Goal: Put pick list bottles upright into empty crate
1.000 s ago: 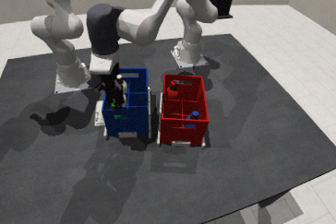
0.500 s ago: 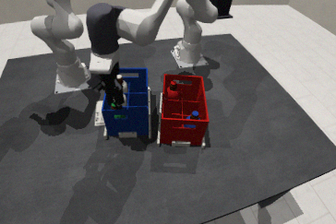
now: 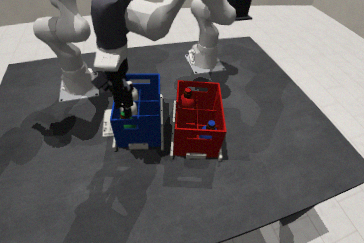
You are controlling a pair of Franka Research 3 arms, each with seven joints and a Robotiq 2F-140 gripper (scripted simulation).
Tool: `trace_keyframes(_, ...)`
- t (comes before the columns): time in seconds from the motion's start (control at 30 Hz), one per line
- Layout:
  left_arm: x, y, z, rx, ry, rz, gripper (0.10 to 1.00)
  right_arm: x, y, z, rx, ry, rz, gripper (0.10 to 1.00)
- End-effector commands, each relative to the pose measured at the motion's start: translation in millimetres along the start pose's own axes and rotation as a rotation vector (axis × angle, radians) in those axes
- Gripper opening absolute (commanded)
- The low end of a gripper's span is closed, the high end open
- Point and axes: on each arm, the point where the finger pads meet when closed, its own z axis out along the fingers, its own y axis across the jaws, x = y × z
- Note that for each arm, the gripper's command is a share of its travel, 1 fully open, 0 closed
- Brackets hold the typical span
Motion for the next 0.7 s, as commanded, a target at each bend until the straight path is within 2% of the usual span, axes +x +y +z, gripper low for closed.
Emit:
trace_keyframes(0.0,0.0,-2.7,-14.7,0.003,0.005,-0.004,0.442,1.1,0.4,0.4,0.0,0.004,0.004,1.0)
trace_keyframes(0.27,-0.1,-2.6,-36.1,0.003,0.005,-0.004,0.442,1.1,0.4,0.4,0.0,0.004,0.004,1.0)
trace_keyframes(0.57,-0.2,-2.6,-51.7,0.003,0.005,-0.004,0.442,1.1,0.4,0.4,0.0,0.004,0.004,1.0)
trace_keyframes(0.67,-19.8,-0.2,-55.6,0.003,0.005,-0.004,0.442,1.1,0.4,0.4,0.0,0.004,0.004,1.0)
